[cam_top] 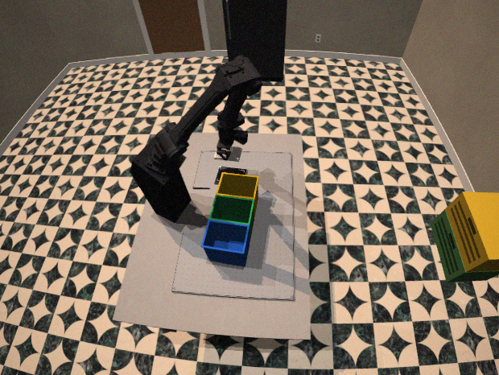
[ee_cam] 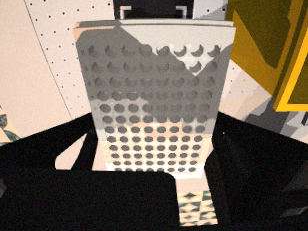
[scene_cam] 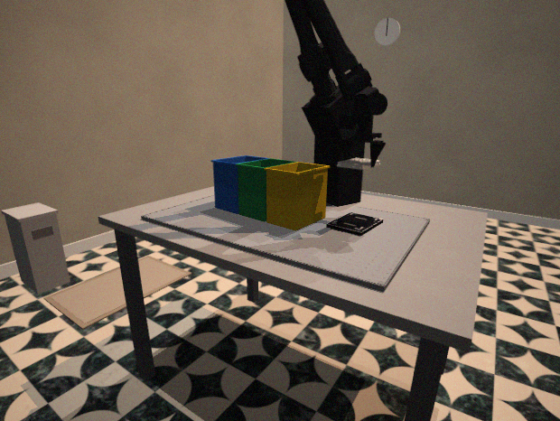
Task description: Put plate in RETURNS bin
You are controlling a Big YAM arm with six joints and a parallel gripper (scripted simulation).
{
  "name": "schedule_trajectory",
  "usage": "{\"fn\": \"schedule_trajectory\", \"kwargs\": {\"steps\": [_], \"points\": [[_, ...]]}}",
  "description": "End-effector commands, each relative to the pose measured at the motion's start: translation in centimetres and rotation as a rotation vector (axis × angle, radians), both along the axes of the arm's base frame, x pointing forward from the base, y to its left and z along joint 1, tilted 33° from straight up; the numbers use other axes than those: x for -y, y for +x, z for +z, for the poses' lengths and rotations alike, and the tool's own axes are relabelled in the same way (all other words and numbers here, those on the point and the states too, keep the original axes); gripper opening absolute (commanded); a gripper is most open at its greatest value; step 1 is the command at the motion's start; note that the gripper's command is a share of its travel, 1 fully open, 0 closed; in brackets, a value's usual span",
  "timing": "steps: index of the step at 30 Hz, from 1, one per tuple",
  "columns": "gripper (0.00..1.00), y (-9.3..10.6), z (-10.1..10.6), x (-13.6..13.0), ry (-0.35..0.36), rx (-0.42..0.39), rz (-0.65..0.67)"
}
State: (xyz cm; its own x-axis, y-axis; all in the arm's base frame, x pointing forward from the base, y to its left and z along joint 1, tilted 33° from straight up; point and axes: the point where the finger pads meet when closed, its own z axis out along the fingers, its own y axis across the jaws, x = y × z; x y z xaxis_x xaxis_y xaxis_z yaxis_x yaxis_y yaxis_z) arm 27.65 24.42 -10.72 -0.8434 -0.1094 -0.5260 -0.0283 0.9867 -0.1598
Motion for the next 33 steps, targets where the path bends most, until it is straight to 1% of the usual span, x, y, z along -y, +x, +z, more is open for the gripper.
{"fn": "schedule_trajectory", "kwargs": {"steps": [1,15,19,21,23,24,33], "points": [[0.00,-0.9,1.1,-0.6,0.010,0.006,0.007],[0.00,-2.0,2.7,-0.8,0.010,0.006,0.007],[0.00,-1.9,2.8,-0.9,0.014,0.007,0.007],[0.00,-2.1,2.4,-0.7,0.002,0.000,0.007],[0.00,-2.1,2.4,-0.7,0.002,0.000,0.007],[0.00,-1.4,2.5,-0.8,0.010,0.005,0.001],[0.00,-1.4,2.5,-0.8,0.010,0.005,0.001]]}}
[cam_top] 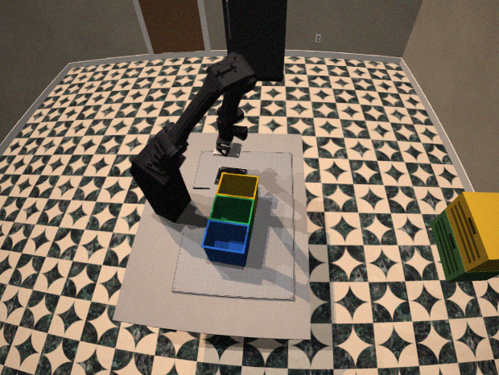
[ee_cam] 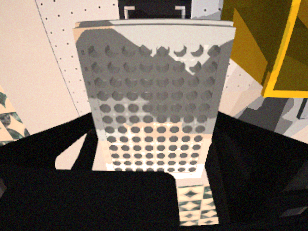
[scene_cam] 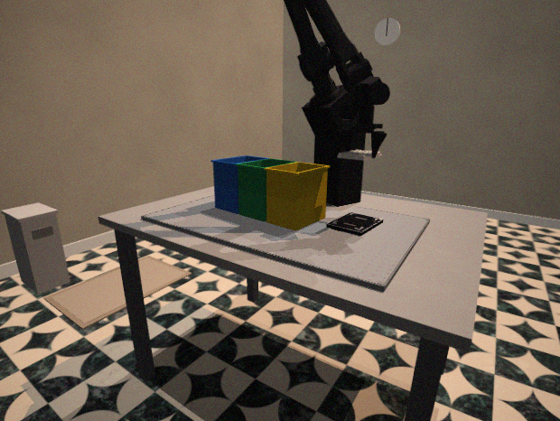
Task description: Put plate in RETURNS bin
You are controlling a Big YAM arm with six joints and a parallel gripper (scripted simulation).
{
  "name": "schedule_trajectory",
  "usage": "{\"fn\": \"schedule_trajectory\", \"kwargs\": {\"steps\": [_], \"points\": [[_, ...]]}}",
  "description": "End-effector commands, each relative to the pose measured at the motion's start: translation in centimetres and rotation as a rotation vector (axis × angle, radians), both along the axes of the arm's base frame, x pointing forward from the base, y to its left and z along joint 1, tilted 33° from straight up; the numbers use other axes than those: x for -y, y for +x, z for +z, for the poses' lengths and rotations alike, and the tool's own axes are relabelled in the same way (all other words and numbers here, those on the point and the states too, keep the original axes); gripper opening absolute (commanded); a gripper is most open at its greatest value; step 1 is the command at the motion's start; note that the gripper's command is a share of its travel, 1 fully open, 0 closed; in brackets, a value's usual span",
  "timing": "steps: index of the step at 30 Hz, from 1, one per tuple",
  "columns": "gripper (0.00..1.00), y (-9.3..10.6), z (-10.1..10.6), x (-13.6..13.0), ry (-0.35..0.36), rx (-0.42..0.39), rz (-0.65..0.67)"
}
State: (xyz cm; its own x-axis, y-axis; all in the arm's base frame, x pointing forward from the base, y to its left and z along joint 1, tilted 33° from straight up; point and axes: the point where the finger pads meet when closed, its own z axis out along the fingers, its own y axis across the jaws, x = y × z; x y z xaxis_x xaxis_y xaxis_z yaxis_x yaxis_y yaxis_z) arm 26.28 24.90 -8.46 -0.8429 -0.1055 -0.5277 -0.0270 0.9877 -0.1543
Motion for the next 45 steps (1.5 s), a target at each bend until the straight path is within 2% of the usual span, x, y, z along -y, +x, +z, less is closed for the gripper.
{"fn": "schedule_trajectory", "kwargs": {"steps": [1,7,8,22,45], "points": [[0.00,0.0,0.2,-0.3,0.005,0.004,0.002],[0.00,0.0,0.2,-0.3,0.005,0.004,0.002],[0.00,0.3,0.6,0.6,0.003,0.006,0.000],[0.00,1.6,2.0,4.7,0.011,0.012,0.001],[0.00,3.1,3.8,10.6,0.007,0.015,0.001]]}}
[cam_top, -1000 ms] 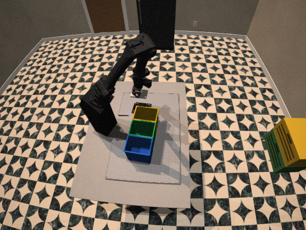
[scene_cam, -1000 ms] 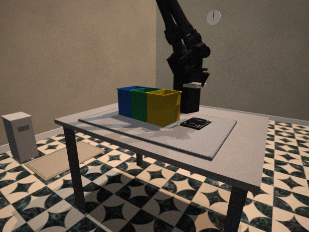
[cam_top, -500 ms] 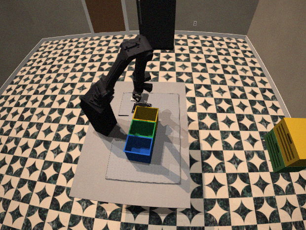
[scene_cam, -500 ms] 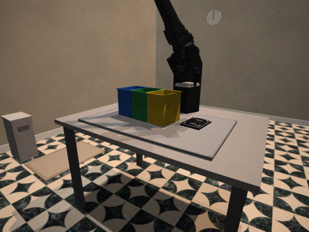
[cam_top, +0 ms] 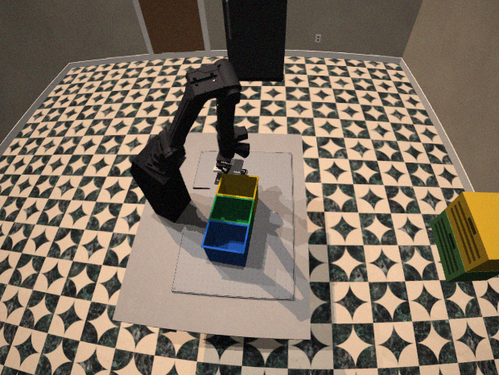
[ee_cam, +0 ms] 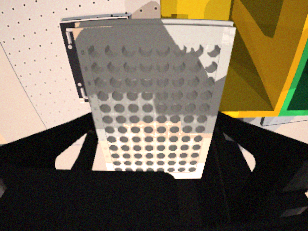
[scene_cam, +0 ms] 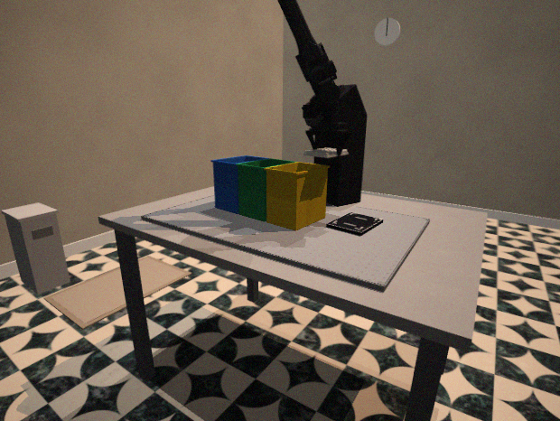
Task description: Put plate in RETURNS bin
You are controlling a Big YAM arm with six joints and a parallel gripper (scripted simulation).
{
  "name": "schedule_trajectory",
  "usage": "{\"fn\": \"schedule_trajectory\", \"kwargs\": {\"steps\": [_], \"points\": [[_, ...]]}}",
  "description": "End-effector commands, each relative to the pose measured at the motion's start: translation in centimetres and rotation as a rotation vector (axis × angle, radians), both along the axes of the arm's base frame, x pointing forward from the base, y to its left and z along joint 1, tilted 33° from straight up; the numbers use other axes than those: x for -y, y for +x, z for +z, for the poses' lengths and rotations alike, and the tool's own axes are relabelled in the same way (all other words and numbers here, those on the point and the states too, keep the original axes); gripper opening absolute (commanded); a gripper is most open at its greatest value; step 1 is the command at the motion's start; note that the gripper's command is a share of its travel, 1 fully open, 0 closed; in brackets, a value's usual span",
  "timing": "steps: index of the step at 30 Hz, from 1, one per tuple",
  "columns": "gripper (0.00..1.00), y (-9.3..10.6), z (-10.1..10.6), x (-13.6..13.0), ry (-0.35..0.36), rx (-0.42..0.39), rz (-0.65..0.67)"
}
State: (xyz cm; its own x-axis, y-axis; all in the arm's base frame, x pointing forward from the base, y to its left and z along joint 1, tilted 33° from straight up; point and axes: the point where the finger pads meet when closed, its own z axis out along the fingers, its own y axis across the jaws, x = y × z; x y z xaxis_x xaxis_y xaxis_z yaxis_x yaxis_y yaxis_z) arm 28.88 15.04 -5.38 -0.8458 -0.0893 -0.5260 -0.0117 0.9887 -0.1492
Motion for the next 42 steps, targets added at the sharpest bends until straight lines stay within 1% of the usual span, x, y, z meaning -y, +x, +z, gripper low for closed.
{"fn": "schedule_trajectory", "kwargs": {"steps": [1,11,13,21,28,30,32,42], "points": [[0.00,0.6,0.8,1.1,0.002,0.018,0.017],[0.00,1.4,1.8,4.2,-0.001,0.020,0.018],[0.00,1.4,1.8,4.2,-0.001,0.020,0.018],[0.00,2.1,2.6,6.7,-0.003,0.021,0.018],[0.00,2.3,3.1,9.0,-0.012,0.004,0.018],[0.00,2.3,3.1,9.0,-0.012,0.004,0.018],[0.00,2.4,3.2,9.6,-0.013,-0.001,0.018],[0.00,3.7,4.5,12.5,-0.012,0.009,0.019]]}}
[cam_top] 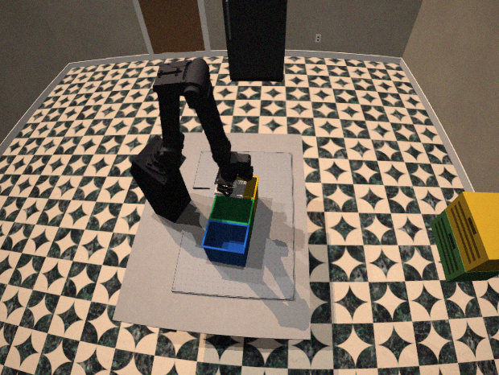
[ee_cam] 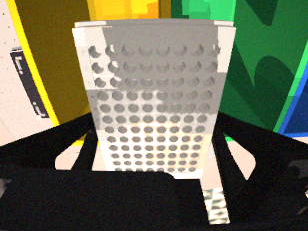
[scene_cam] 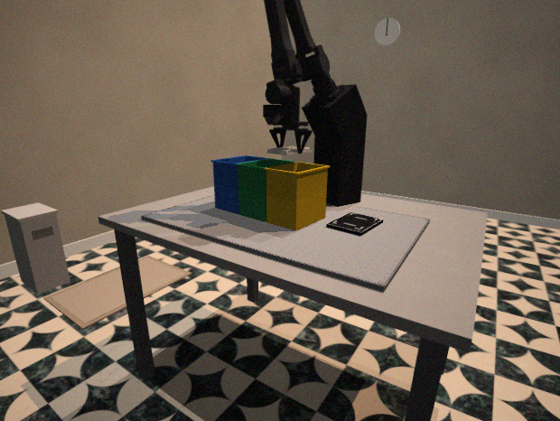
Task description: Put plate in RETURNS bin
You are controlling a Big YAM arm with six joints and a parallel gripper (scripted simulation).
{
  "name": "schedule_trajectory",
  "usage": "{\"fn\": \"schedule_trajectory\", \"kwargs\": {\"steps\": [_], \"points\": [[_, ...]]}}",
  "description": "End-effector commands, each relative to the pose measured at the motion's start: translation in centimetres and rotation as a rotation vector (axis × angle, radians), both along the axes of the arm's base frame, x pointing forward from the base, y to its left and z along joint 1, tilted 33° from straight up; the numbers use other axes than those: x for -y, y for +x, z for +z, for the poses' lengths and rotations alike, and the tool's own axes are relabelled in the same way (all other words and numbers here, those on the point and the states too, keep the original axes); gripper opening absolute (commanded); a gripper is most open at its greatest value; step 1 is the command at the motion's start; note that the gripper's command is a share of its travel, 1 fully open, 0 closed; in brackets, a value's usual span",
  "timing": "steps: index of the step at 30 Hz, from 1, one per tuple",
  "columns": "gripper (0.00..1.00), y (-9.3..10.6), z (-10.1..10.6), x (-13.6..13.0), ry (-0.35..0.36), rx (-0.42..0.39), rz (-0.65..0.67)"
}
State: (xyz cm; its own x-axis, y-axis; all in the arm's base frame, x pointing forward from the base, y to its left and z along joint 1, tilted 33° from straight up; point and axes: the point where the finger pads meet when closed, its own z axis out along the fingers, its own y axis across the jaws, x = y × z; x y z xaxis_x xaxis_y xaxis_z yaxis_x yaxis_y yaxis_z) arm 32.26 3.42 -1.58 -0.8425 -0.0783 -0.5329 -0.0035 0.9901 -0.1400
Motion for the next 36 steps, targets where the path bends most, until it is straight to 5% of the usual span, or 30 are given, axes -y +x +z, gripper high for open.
{"fn": "schedule_trajectory", "kwargs": {"steps": [1,27,36], "points": [[0.00,0.5,0.9,1.2,-0.021,0.005,0.026],[0.00,2.7,3.5,8.3,-0.026,0.014,0.026],[0.00,2.3,3.0,7.5,-0.026,0.002,0.048]]}}
